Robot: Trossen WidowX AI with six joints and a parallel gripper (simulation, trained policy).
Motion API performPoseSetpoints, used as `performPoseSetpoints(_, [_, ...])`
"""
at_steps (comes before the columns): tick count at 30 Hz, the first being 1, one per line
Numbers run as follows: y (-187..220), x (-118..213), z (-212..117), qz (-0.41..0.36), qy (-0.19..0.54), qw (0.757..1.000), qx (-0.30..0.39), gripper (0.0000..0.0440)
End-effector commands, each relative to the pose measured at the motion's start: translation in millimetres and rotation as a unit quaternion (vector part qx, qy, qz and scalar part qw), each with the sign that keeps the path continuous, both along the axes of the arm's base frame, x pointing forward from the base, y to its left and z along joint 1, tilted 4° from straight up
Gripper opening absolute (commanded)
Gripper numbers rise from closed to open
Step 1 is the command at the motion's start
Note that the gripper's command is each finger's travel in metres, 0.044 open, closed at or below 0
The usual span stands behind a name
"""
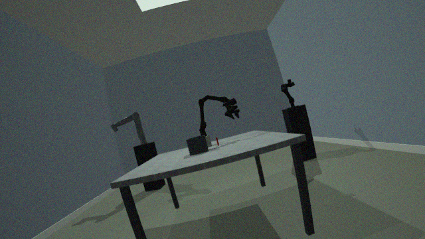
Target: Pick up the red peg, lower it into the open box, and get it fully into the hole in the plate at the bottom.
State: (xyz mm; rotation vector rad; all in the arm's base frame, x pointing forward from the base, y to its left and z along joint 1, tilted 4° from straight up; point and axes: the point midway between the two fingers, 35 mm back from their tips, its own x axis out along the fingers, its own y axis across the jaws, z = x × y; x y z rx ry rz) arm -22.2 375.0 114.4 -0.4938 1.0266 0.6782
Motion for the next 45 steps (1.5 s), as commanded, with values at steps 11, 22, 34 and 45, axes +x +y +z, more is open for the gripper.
performPoseSetpoints(11, [-31.1,75.6,15.7,-0.213,0.056,0.975,0.011,0.0361])
performPoseSetpoints(22, [-73.0,125.8,28.1,-0.388,0.105,0.915,0.023,0.0407])
performPoseSetpoints(34, [-133.0,156.2,20.9,-0.565,0.151,0.811,0.019,0.044])
performPoseSetpoints(45, [-178.2,160.0,-1.9,-0.682,0.176,0.71,-0.001,0.044])
